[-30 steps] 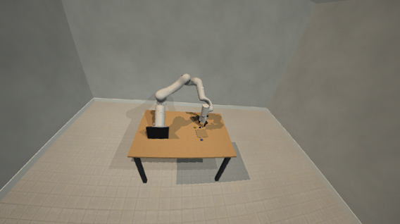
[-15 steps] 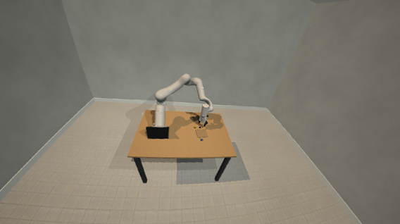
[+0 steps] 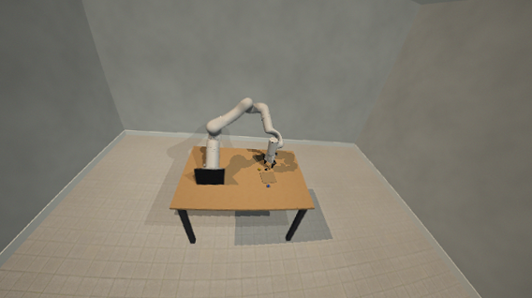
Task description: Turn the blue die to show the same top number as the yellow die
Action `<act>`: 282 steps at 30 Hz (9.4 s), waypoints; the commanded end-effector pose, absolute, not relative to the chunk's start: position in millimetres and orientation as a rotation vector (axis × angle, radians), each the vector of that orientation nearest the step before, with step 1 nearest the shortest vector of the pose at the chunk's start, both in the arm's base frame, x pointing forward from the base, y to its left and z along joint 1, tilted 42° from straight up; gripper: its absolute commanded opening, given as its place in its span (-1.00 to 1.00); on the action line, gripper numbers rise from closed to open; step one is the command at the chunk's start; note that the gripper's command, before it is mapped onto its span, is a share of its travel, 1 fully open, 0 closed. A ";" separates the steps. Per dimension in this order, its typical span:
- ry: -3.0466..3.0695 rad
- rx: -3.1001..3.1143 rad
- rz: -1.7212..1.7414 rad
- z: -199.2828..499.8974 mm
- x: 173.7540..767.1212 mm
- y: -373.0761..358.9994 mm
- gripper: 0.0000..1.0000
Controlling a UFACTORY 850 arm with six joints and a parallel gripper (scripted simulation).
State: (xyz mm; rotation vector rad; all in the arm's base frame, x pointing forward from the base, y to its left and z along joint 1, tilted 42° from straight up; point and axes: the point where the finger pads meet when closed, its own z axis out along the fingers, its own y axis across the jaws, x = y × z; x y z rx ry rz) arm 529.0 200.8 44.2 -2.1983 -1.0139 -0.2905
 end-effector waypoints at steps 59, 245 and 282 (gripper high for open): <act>0.075 -2.404 0.136 -51.6 520.7 -46.6 1.00; 3.035 0.117 1.165 -88.3 512.6 -12.6 -0.28; 3.030 0.095 1.165 -109.8 509.5 6.9 -0.28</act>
